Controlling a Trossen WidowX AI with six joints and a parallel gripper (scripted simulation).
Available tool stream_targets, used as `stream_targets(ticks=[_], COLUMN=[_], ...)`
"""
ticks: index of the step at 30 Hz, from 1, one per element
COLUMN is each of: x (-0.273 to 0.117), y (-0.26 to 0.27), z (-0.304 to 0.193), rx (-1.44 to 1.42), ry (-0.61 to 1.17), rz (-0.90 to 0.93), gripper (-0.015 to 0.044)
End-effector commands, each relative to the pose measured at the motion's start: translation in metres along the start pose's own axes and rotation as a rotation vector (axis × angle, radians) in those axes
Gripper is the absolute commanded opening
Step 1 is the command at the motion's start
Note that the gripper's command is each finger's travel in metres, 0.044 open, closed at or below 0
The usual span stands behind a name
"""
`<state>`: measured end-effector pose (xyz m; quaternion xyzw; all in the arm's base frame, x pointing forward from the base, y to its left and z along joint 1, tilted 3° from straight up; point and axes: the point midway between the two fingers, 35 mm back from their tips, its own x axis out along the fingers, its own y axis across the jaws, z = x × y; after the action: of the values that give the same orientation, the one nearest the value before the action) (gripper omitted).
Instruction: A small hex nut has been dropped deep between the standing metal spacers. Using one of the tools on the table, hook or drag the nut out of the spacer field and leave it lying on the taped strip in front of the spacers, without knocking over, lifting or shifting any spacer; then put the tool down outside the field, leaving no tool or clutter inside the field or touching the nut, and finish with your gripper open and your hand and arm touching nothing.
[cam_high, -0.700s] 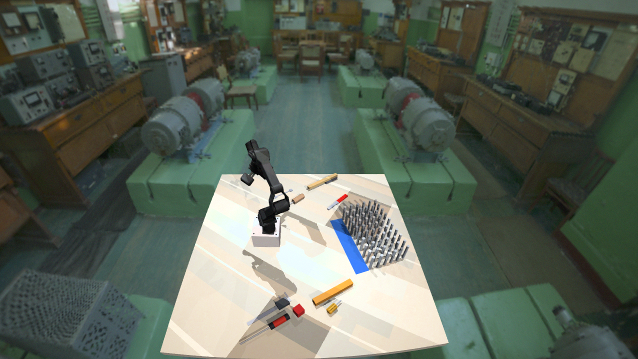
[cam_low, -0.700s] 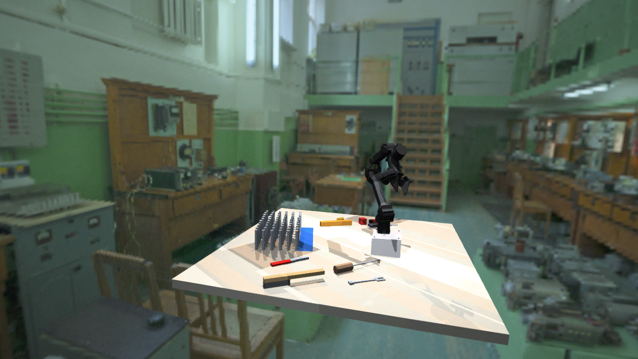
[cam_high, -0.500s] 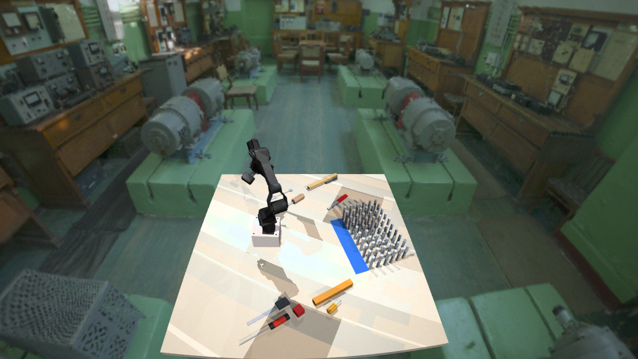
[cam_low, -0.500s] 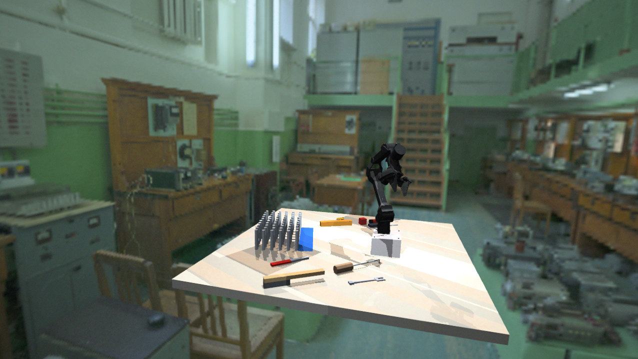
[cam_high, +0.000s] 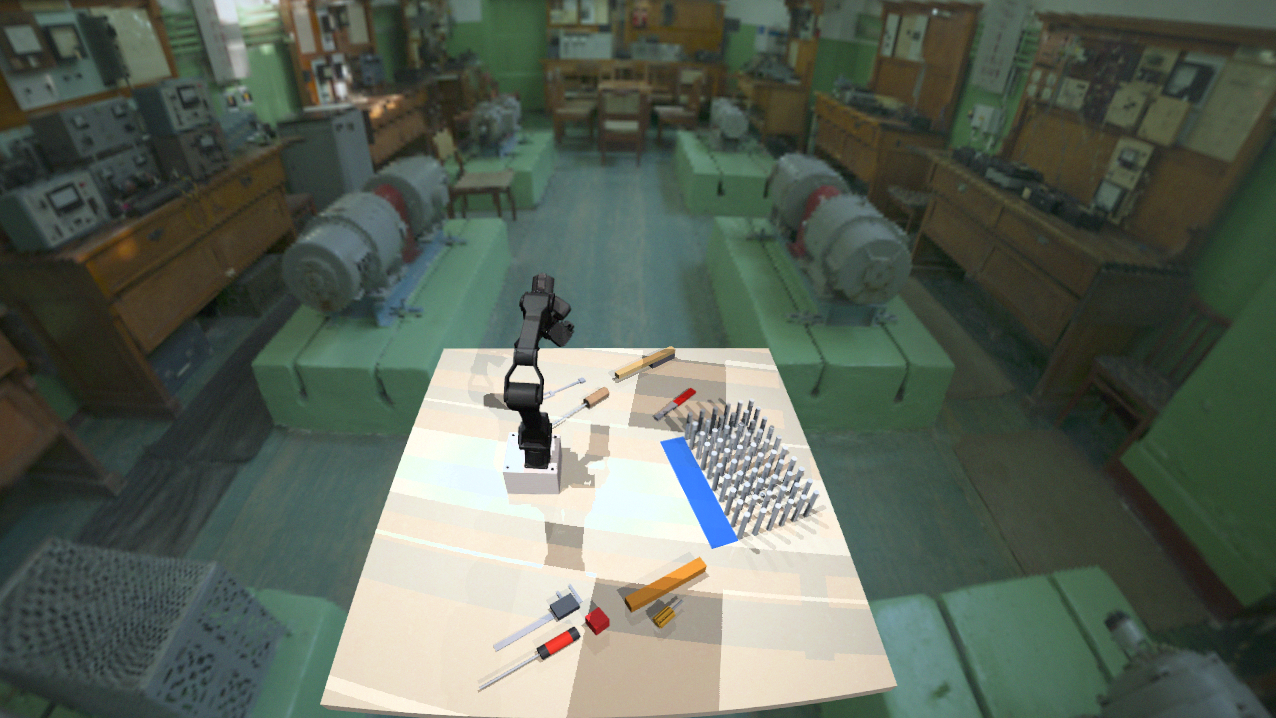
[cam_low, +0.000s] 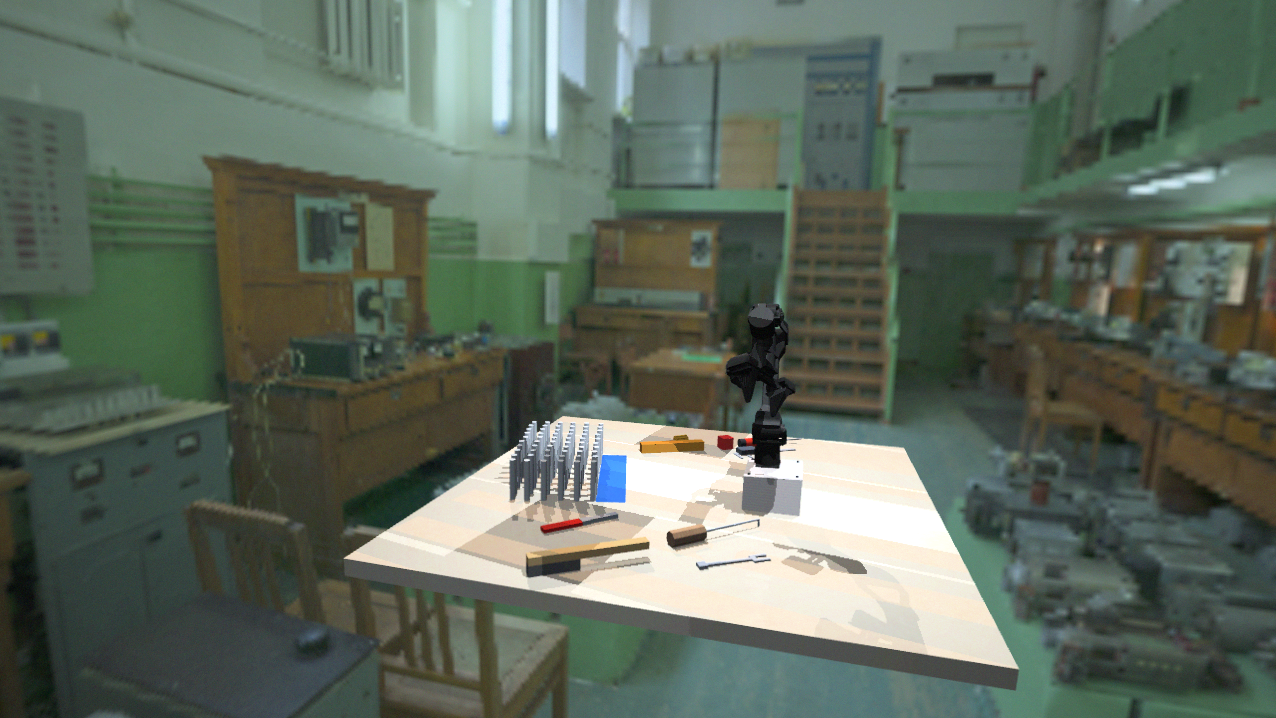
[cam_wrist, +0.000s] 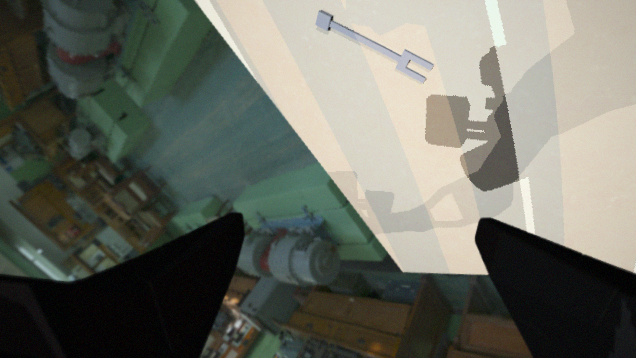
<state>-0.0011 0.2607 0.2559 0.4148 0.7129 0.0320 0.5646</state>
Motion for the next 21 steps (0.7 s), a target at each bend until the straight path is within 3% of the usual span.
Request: stream_targets(ticks=[1, 9, 21], x=[0.024, 0.056, 0.043], y=[0.025, 0.073, 0.101], z=[0.029, 0.125, 0.256], rx=[-0.026, -0.087, -0.157], ry=[-0.049, -0.202, -0.395], rz=[0.04, 0.133, 0.23], gripper=[0.044, 0.044, 0.044])
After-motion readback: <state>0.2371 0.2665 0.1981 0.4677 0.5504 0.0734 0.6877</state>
